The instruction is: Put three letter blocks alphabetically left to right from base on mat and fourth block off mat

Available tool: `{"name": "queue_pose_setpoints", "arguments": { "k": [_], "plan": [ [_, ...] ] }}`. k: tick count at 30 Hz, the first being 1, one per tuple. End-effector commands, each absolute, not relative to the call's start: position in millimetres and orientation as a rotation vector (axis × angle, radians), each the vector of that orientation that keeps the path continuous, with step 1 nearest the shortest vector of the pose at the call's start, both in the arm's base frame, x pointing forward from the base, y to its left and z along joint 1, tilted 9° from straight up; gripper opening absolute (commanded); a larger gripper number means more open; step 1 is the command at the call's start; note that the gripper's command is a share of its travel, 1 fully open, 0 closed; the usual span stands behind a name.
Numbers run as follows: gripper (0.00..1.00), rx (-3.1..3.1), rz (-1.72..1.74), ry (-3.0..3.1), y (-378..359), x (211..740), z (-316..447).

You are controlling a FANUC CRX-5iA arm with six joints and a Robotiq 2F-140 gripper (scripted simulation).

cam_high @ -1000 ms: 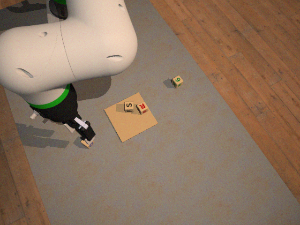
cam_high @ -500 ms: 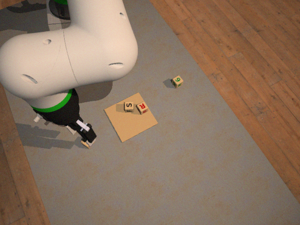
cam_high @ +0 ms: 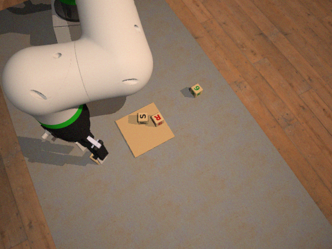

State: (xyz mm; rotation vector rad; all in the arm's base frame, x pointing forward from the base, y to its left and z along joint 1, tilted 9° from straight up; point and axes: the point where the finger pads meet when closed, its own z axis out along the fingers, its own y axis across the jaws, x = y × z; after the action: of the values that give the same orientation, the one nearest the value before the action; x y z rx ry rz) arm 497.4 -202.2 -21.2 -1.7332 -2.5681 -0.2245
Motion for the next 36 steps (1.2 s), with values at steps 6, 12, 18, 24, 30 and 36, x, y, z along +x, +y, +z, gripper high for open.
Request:
{"name": "queue_pose_setpoints", "arguments": {
  "k": [6, 12, 18, 24, 30, 36],
  "plan": [
    [0.4, -1.734, -0.225, -2.568, -201, 498, -28],
    [0.4, -1.734, -0.225, -2.568, -201, 498, -31],
    [0.4, -1.734, -0.225, -2.568, -201, 498, -32],
    [0.4, -1.734, -0.225, -2.568, -201, 498, -32],
    [0.4, -1.734, -0.225, -2.568, -201, 498, -32],
    [0.4, -1.734, -0.225, -2.568, -200, 499, -38]
  ]
}}
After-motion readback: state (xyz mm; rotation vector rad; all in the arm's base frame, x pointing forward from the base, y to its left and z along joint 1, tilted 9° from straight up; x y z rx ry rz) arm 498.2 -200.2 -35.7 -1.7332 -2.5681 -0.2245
